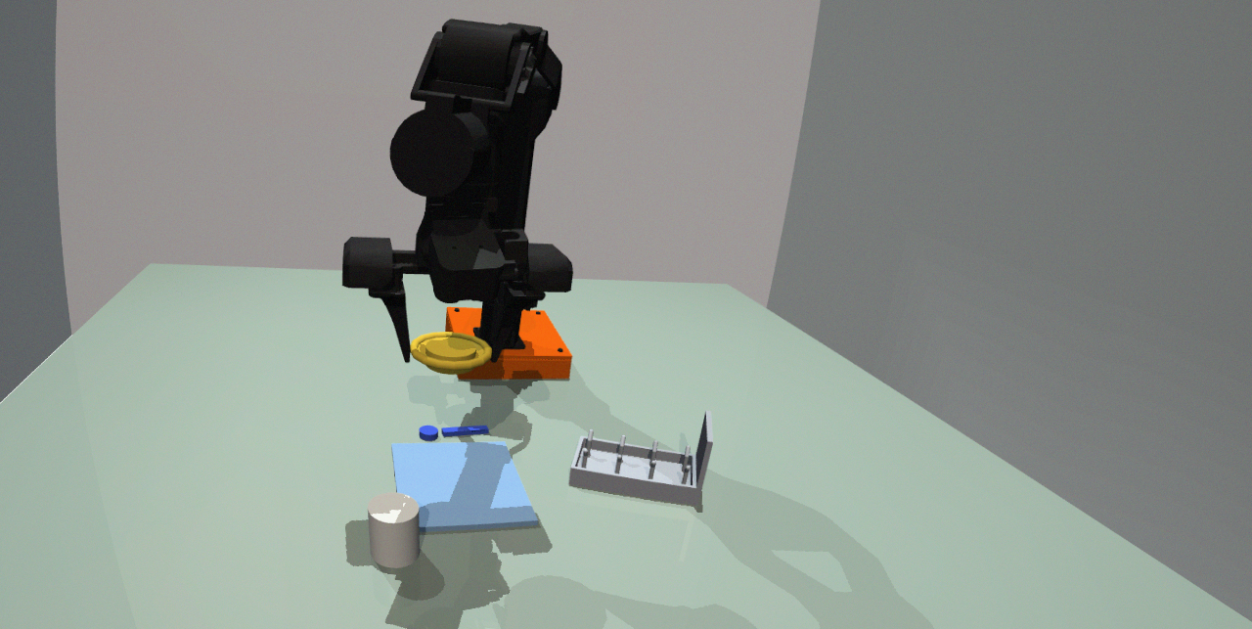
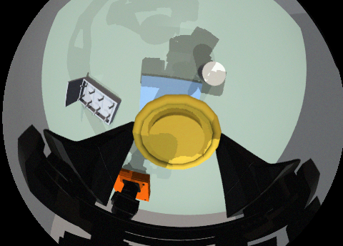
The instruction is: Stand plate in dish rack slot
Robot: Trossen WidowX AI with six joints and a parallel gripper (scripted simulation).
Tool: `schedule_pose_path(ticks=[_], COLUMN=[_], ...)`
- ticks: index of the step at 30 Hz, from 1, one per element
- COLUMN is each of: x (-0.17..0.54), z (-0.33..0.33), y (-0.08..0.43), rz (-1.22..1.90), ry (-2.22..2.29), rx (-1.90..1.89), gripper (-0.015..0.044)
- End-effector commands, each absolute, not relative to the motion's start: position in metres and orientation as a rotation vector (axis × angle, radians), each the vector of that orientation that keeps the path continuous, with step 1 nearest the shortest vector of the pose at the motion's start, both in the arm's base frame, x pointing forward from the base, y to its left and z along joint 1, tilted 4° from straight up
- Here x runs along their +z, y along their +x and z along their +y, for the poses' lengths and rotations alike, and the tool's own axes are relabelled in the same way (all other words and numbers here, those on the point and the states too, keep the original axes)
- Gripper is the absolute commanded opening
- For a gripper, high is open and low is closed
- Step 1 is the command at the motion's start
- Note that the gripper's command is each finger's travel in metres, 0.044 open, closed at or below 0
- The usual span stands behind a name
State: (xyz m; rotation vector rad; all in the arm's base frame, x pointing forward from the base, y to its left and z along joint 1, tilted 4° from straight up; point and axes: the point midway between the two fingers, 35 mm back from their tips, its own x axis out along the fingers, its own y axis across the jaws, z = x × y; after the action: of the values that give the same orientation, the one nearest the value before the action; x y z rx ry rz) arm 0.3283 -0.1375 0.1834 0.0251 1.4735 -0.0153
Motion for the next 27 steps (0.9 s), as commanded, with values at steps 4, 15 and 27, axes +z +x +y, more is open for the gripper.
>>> schedule_pose_path(ticks=[4,15,27], x=[0.2,0.203,0.195], z=[-0.137,-0.056,-0.001], y=[0.327,0.296,0.254], rz=[1.481,1.475,1.455], ry=[0.029,0.239,0.42], rx=[-0.026,-0.209,-0.367], gripper=[0.0,0.0,0.0])
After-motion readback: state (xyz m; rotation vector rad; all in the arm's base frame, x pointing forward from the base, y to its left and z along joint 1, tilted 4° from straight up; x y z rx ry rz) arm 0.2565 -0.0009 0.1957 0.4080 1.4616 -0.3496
